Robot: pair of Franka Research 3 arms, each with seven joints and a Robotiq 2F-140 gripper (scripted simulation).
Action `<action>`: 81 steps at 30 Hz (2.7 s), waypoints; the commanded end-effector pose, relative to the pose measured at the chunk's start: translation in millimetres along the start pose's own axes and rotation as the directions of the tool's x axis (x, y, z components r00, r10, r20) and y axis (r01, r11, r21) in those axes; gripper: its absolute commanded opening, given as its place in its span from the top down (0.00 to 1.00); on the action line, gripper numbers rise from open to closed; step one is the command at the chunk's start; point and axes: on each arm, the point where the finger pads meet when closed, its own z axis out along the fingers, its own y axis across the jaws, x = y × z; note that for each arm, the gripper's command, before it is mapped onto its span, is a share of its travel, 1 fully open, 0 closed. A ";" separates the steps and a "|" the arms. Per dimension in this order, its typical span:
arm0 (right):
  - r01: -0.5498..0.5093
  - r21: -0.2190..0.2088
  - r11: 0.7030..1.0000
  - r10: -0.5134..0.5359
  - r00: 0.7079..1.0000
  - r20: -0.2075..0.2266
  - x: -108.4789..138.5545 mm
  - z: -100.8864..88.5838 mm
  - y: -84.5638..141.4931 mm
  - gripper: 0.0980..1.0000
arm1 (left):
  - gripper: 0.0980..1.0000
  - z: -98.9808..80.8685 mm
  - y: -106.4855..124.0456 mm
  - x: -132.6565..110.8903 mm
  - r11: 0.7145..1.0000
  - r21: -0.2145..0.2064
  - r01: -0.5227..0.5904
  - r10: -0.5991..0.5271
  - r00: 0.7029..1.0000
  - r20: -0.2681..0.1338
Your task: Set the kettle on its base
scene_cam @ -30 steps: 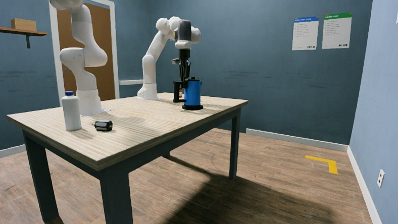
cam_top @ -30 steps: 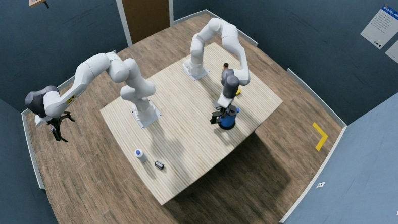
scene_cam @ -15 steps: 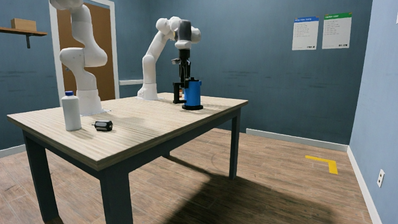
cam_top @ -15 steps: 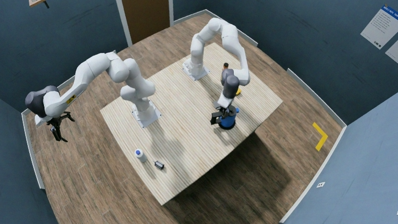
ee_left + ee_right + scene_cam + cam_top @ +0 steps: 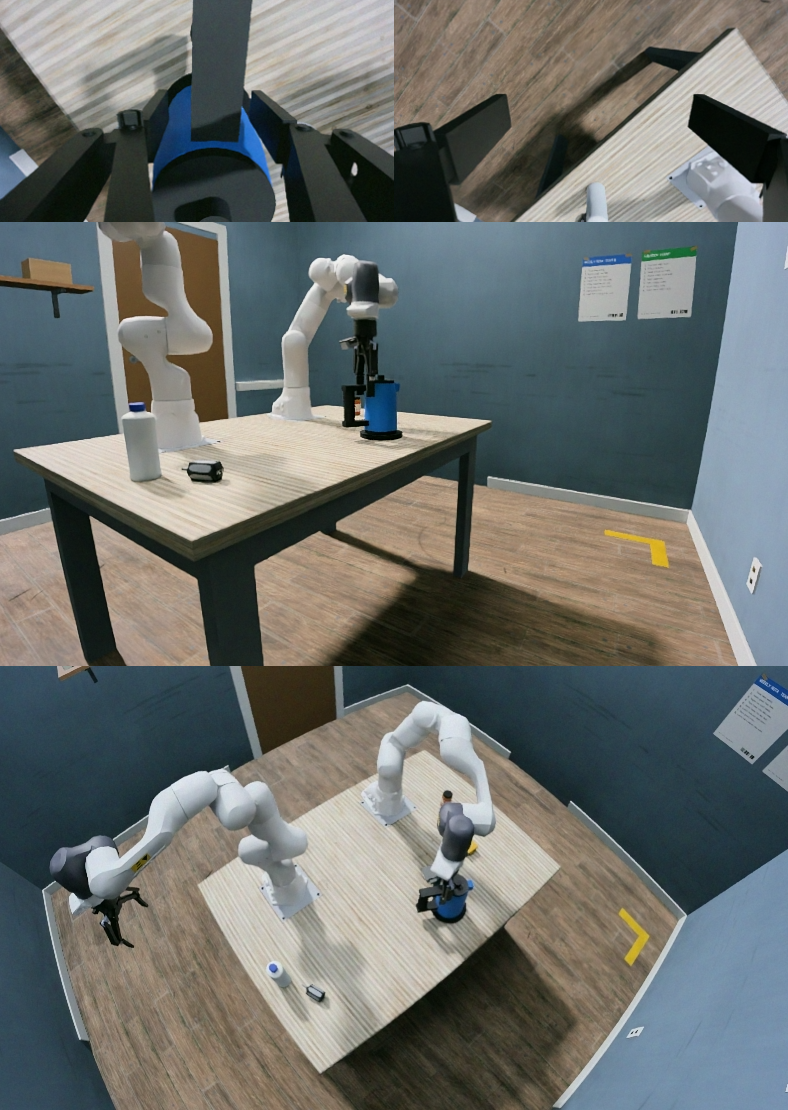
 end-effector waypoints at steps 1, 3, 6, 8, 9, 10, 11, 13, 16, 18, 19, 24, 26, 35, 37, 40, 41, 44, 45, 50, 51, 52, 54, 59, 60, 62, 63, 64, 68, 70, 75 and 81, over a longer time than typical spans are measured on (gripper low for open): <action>0.000 0.000 1.000 0.000 1.000 0.000 0.0 -0.1 0.0 0.00 | 0.53 -4.9 -0.9 0.1 1.000 0.003 0.000 0.000 1.000 0.001; 0.000 0.000 1.000 0.000 1.000 0.000 0.0 -0.1 0.0 0.00 | 0.53 -12.9 -0.9 0.1 1.000 0.003 0.000 0.000 1.000 0.001; 0.000 0.000 1.000 0.000 1.000 0.000 0.0 -0.1 0.0 0.00 | 0.53 -33.5 -0.8 0.1 1.000 0.003 0.000 0.000 1.000 0.001; 0.000 0.000 1.000 0.000 1.000 0.000 0.0 -0.1 0.0 0.00 | 0.53 -52.7 -0.8 0.1 1.000 0.003 0.000 0.000 1.000 0.001; 0.000 0.000 1.000 0.000 1.000 0.000 0.0 -0.1 0.0 0.00 | 0.53 -62.7 -0.7 0.1 1.000 0.003 0.000 0.000 1.000 0.001; 0.000 0.000 1.000 0.000 1.000 0.000 0.0 -0.1 0.0 0.00 | 0.53 -72.7 -0.7 0.1 1.000 0.003 0.000 0.000 1.000 0.001; 0.000 0.000 1.000 0.000 1.000 0.000 0.0 -0.1 0.0 0.00 | 0.53 -82.5 -0.7 0.1 1.000 0.003 0.000 0.000 1.000 0.001; 0.000 0.000 1.000 0.000 1.000 0.000 0.0 -0.1 0.0 0.00 | 0.53 -82.5 -0.7 0.1 1.000 0.003 0.000 0.000 1.000 0.001; 0.000 0.000 1.000 0.000 1.000 0.000 0.0 -0.1 0.0 0.00 | 0.53 -109.6 -0.6 0.2 1.000 0.003 0.000 0.000 1.000 0.001; 0.000 0.000 1.000 0.000 1.000 0.000 0.0 -0.1 0.0 0.00 | 0.53 -124.9 -0.5 0.2 1.000 0.003 0.000 0.000 1.000 0.001; 0.000 0.000 1.000 0.000 1.000 0.000 0.0 -0.1 0.0 0.00 | 0.53 -131.5 -0.5 0.2 1.000 0.003 0.000 0.000 1.000 0.001; 0.000 0.000 1.000 0.000 1.000 0.000 0.0 -0.1 0.0 0.00 | 0.53 -153.7 -0.4 0.2 1.000 0.003 0.000 0.000 1.000 0.001; 0.000 0.000 1.000 0.000 1.000 0.000 0.0 -0.1 0.0 0.00 | 0.53 -157.7 -0.4 0.2 1.000 0.003 0.000 0.000 1.000 0.001; 0.000 0.000 1.000 0.000 1.000 0.000 0.0 -0.1 0.0 0.00 | 0.53 -159.6 -0.4 0.2 1.000 0.003 0.000 0.000 1.000 0.001; 0.000 0.000 1.000 0.000 1.000 0.000 0.0 -0.1 0.0 0.00 | 0.53 -159.6 -0.4 0.2 1.000 0.003 0.000 0.000 1.000 0.001; 0.000 0.000 1.000 0.000 1.000 0.000 0.0 -0.1 0.0 0.00 | 0.53 -159.6 -0.4 0.2 1.000 0.003 0.000 0.000 1.000 0.001; 0.000 0.000 1.000 0.000 1.000 0.000 0.0 -0.1 0.0 0.00 | 0.53 -159.6 -0.4 0.2 1.000 0.003 0.000 0.000 1.000 0.001; 0.000 0.000 1.000 0.000 1.000 0.000 0.0 -0.1 0.0 0.00 | 0.53 -159.6 -0.4 0.2 1.000 0.003 0.000 0.000 1.000 0.001; 0.000 0.000 1.000 0.000 1.000 0.000 0.0 -0.1 0.0 0.00 | 0.53 -159.6 -0.4 0.2 1.000 0.003 0.000 0.000 1.000 0.001; 0.000 0.000 1.000 0.000 1.000 0.000 0.0 -0.1 0.0 0.00 | 0.53 -159.6 -0.4 0.2 1.000 0.003 0.000 0.000 1.000 0.001; 0.000 0.000 1.000 0.000 1.000 0.000 0.0 -0.1 0.0 0.00 | 0.53 -159.6 -0.4 0.2 1.000 0.003 0.000 0.000 1.000 0.001; 0.000 0.000 1.000 0.000 1.000 0.000 0.0 -0.1 0.0 0.00 | 0.53 -159.6 -0.4 0.2 1.000 0.003 0.000 0.000 1.000 0.001; 0.000 0.000 1.000 0.000 1.000 0.000 0.0 -0.1 0.0 0.00 | 0.53 -159.6 -0.4 0.2 1.000 0.003 0.000 0.000 1.000 0.001; 0.000 0.000 1.000 0.000 1.000 0.000 0.0 -0.1 0.0 0.00 | 0.53 -159.6 -0.4 0.2 1.000 0.003 0.000 0.000 1.000 0.001; 0.000 0.000 1.000 0.000 1.000 0.000 0.0 -0.1 0.0 0.00 | 0.53 -159.6 -0.4 0.2 1.000 0.003 0.000 0.000 1.000 0.001; 0.000 0.000 1.000 0.000 1.000 0.000 0.0 -0.1 0.0 0.00 | 0.53 -159.6 -0.4 0.2 1.000 0.003 0.000 0.000 1.000 0.001; 0.000 0.000 1.000 0.000 1.000 0.000 0.0 -0.1 0.0 0.00 | 0.53 -159.6 -0.4 0.2 1.000 0.003 0.000 0.000 1.000 0.001; 0.000 0.000 1.000 0.000 1.000 0.000 0.0 -0.1 0.0 0.00 | 0.53 -159.6 -0.4 0.2 1.000 0.003 0.000 0.000 1.000 0.001; 0.000 0.000 1.000 0.000 1.000 0.000 0.0 -0.1 0.0 0.00 | 0.53 -159.6 -0.4 0.2 1.000 0.003 0.000 0.000 1.000 0.001; 0.000 0.000 1.000 0.000 1.000 0.000 0.0 -0.1 0.0 0.00 | 0.53 -159.6 -0.4 0.2 1.000 0.003 0.000 0.000 1.000 0.001; 0.000 0.000 1.000 0.000 1.000 0.000 0.0 -0.1 0.0 0.00 | 0.53 -159.6 -0.4 0.2 1.000 0.003 0.000 0.000 1.000 0.001; 0.000 0.000 1.000 0.000 1.000 0.000 0.0 -0.1 0.0 0.00 | 0.53 -159.6 -0.4 0.2 1.000 0.003 0.000 0.000 1.000 0.001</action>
